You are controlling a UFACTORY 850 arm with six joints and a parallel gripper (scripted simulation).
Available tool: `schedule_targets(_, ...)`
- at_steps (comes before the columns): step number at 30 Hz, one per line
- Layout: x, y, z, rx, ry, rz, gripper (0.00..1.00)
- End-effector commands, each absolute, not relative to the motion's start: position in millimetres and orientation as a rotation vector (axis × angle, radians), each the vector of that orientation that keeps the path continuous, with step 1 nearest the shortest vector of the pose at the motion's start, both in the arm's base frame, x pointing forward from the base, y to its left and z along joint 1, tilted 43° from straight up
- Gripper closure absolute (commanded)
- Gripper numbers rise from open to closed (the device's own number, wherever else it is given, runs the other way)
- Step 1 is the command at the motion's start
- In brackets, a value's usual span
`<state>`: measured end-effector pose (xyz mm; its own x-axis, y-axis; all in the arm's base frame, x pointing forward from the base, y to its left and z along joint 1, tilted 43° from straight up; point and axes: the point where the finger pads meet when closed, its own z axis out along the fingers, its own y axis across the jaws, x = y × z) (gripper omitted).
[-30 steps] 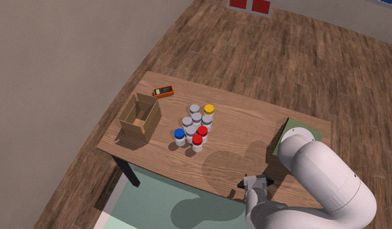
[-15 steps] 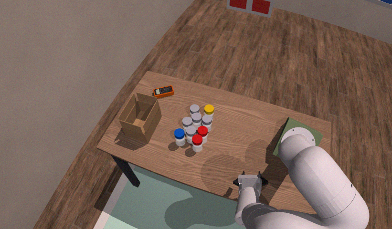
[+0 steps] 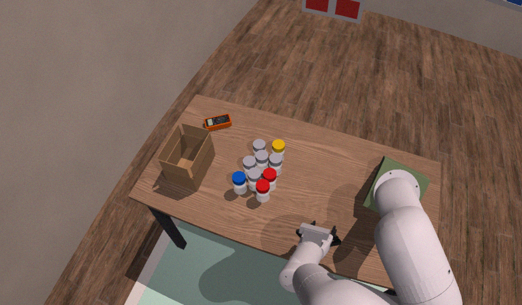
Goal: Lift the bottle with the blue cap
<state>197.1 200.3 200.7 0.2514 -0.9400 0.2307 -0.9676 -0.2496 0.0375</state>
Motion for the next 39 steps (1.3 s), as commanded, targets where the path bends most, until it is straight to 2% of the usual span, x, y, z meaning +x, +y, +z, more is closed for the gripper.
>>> schedule_targets(1,212,200,205,2.266,-1.860,0.165,0.21)
schedule_targets(20,274,194,219,2.027,-2.055,-0.143,0.21)
schedule_targets(39,364,172,237,1.827,-2.290,-0.547,0.21)
